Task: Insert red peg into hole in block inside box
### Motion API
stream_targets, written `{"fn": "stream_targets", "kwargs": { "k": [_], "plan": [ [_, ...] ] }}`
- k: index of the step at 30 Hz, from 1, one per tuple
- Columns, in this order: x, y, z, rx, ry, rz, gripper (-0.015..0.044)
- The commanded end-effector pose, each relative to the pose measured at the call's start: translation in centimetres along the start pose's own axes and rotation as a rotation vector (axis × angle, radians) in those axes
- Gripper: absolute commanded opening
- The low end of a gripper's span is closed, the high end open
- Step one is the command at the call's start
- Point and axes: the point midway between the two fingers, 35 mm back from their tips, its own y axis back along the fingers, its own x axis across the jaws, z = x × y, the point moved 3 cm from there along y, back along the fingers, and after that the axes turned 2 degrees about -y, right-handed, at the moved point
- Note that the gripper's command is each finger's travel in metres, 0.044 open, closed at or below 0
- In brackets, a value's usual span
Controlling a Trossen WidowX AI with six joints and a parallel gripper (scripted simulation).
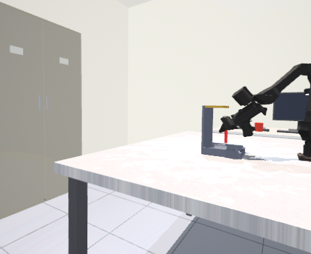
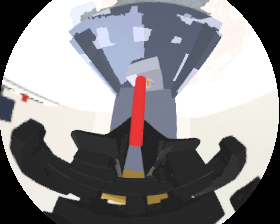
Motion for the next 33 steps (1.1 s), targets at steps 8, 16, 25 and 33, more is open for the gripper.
{"fn": "stream_targets", "kwargs": {
  "k": [8,16,25,33],
  "plan": [
    [-0.21,-0.45,-0.4,0.001,0.004,-0.004,0.0],
    [-0.27,-0.67,-0.58,0.001,0.004,-0.004,0.0],
    [-0.36,-0.89,-0.75,0.001,0.004,-0.004,0.0],
    [-0.47,-1.07,-0.9,0.001,0.004,-0.004,0.0]
  ]
}}
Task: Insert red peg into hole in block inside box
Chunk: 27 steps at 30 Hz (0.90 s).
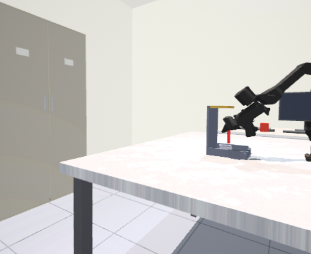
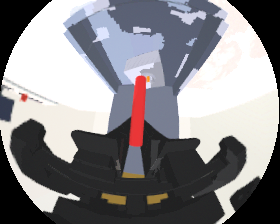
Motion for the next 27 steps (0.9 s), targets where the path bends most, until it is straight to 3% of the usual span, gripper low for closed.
{"fn": "stream_targets", "kwargs": {
  "k": [1,27],
  "plan": [
    [-0.24,-0.2,-0.21,0.001,0.004,-0.004,0.0],
    [-0.7,-0.7,-0.6,0.001,0.004,-0.004,0.0]
  ]
}}
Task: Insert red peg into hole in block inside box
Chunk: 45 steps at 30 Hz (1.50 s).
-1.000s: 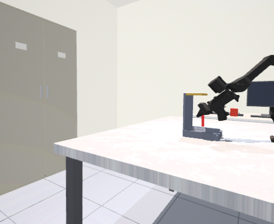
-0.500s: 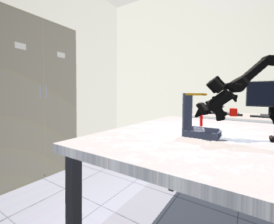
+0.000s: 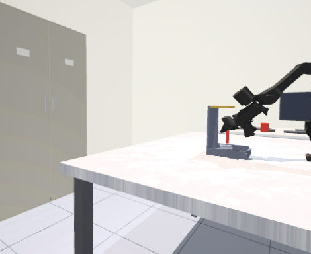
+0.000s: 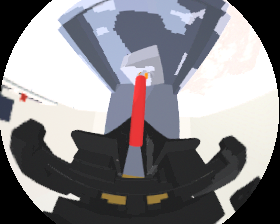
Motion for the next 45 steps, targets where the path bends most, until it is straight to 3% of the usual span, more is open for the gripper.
{"fn": "stream_targets", "kwargs": {
  "k": [1,45],
  "plan": [
    [-0.3,-0.2,-0.2,0.001,0.004,-0.004,0.0],
    [-0.4,-1.4,1.1,0.001,0.004,-0.004,0.0]
  ]
}}
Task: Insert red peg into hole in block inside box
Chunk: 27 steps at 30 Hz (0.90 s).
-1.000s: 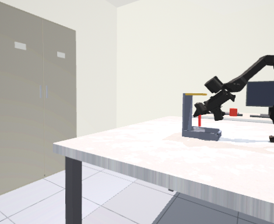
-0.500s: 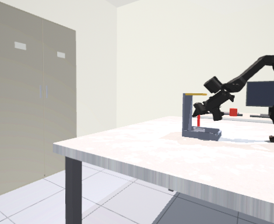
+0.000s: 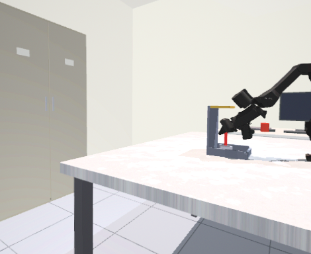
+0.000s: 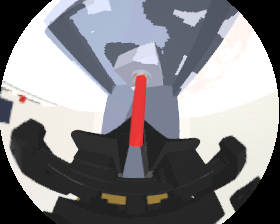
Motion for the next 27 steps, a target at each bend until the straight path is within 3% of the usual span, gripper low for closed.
{"fn": "stream_targets", "kwargs": {
  "k": [1,27],
  "plan": [
    [0.1,-0.4,0.7,-0.012,0.013,0.003,0.0],
    [0.1,-1.3,1.7,-0.012,0.013,0.003,0.0]
  ]
}}
